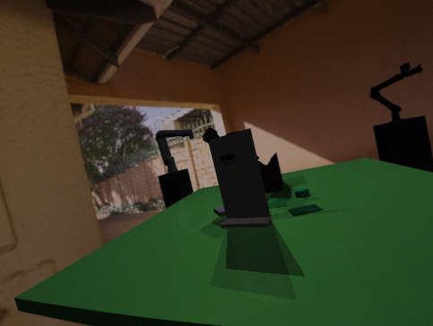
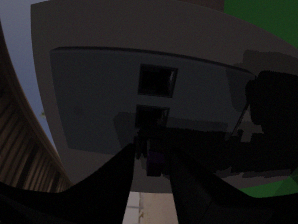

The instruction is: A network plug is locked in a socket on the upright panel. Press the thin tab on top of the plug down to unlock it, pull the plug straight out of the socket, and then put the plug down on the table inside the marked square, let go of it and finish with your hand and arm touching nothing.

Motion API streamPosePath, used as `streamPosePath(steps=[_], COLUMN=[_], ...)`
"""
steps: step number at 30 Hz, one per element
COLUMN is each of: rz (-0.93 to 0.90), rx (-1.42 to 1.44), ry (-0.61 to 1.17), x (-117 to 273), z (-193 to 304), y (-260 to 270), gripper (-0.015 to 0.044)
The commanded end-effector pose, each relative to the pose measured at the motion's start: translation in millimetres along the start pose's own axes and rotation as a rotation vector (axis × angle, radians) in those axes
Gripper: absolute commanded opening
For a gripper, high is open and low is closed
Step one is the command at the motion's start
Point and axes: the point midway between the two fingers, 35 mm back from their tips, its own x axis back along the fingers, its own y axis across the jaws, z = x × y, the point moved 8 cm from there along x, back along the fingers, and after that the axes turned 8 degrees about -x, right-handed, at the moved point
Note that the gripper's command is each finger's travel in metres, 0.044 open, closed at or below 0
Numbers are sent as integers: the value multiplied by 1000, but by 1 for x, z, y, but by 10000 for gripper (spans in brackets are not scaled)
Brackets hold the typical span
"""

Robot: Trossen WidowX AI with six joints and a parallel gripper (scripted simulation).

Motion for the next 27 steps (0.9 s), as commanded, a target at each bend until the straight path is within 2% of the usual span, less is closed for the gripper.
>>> streamPosePath(steps=[1, 13, 27], rz=[-2, -2, -2], rx=[1, 1, 1], ry=[6, 6, 6], x=[0, 0, 5], z=[0, 0, 2], y=[0, 0, 0], gripper=[83, 3, 0])
